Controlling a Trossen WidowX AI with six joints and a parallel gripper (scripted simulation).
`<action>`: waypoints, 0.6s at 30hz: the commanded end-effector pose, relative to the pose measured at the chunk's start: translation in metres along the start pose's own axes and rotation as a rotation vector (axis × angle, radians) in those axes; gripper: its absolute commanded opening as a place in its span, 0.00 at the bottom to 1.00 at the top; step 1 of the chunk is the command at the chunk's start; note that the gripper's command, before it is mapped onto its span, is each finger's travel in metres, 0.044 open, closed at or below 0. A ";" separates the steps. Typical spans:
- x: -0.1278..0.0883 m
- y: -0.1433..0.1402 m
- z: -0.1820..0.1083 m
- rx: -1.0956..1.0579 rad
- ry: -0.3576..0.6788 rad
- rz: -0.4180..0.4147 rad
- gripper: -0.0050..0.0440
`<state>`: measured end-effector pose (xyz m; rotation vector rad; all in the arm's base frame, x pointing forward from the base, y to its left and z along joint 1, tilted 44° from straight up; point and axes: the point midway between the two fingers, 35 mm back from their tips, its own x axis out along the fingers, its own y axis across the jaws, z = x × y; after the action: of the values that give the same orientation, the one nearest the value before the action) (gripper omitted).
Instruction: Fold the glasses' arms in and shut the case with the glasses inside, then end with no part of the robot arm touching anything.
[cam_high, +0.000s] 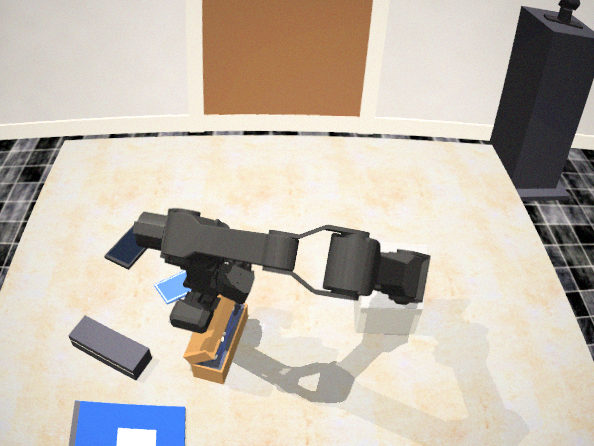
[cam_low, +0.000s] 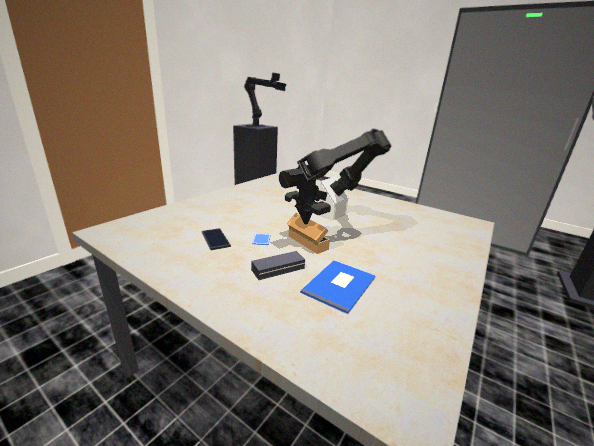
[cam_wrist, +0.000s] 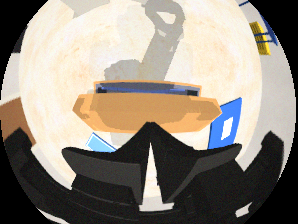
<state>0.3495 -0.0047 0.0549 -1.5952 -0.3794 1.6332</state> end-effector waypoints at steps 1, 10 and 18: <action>0.004 0.000 0.005 0.001 -0.010 -0.002 0.10; -0.014 0.000 0.009 -0.001 -0.002 0.002 0.10; -0.098 -0.002 0.028 -0.012 0.048 0.023 0.10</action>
<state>0.3259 -0.0514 0.1049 -1.6443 -0.3519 1.6053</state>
